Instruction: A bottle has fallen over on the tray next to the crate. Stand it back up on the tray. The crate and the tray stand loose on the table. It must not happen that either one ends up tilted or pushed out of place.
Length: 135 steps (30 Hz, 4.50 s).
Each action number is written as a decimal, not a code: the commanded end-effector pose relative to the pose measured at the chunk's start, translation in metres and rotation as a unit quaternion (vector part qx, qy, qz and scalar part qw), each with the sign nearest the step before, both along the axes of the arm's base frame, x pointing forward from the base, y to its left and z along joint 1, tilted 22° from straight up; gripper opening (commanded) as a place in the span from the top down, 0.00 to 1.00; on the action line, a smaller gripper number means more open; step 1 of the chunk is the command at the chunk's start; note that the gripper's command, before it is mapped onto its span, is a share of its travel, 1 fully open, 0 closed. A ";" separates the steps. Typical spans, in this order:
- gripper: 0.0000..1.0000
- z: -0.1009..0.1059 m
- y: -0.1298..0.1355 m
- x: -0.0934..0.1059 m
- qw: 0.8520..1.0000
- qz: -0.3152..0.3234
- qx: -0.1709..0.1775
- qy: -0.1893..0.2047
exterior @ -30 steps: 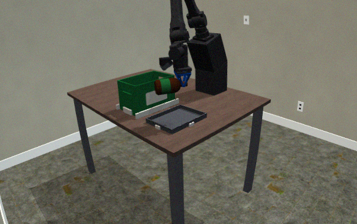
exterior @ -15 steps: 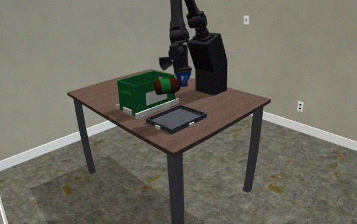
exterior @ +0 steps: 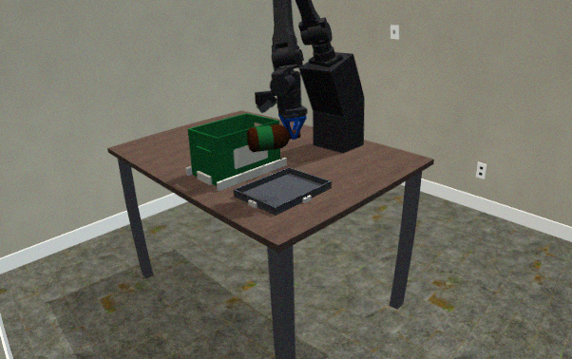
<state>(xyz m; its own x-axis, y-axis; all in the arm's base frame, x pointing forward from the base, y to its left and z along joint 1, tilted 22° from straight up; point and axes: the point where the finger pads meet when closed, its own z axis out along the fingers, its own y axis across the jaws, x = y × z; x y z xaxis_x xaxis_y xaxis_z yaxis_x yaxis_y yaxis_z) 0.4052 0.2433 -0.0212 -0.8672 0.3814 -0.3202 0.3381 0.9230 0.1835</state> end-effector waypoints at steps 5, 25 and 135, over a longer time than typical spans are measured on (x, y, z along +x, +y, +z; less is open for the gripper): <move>1.00 0.017 0.006 0.001 1.000 -0.002 0.007 -0.013; 1.00 0.017 0.005 0.001 0.999 0.028 -0.005 -0.015; 1.00 0.017 0.006 0.001 0.964 0.246 -0.094 -0.028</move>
